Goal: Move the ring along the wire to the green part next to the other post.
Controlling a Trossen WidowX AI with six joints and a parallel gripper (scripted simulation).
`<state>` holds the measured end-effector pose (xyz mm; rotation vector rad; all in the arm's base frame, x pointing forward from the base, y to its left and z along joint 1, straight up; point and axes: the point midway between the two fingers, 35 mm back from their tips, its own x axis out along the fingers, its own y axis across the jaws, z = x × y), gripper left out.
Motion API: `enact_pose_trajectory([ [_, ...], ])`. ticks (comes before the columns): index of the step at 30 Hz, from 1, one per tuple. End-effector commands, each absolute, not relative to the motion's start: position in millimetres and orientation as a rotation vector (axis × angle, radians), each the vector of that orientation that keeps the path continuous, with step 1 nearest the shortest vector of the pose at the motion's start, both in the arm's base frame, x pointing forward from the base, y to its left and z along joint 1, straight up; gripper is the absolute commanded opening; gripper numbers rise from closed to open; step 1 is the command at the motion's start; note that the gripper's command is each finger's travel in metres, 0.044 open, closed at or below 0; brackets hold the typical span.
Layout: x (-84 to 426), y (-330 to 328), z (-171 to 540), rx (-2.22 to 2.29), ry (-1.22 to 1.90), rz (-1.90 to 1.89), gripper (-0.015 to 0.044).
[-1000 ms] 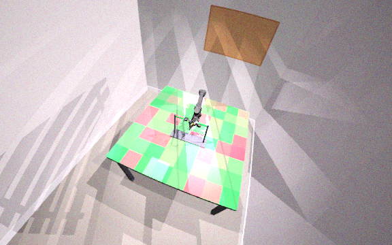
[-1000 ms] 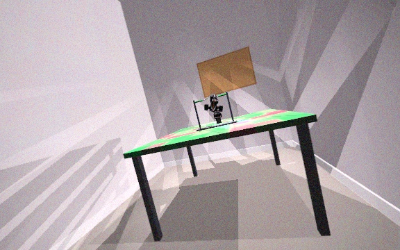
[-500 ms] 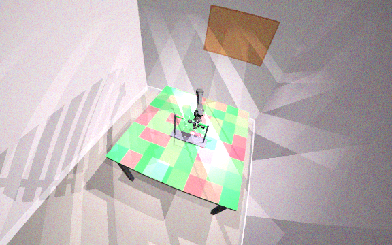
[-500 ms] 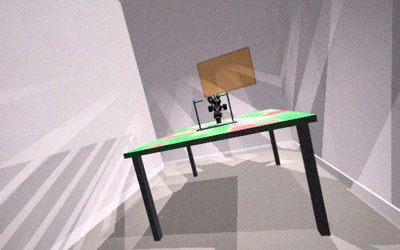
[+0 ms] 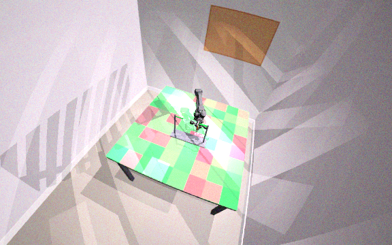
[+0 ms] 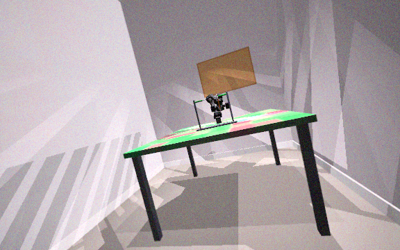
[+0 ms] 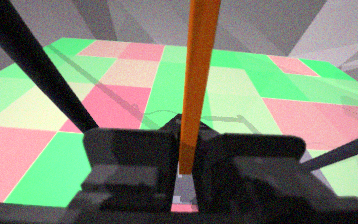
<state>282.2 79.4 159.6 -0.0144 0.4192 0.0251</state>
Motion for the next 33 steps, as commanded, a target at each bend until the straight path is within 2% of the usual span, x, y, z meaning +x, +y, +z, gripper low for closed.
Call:
enact_pose_trajectory([
  [1,283,85,160,0.001,0.416,0.021,-0.015],
  [33,282,114,156,0.008,0.405,0.022,-0.015],
])
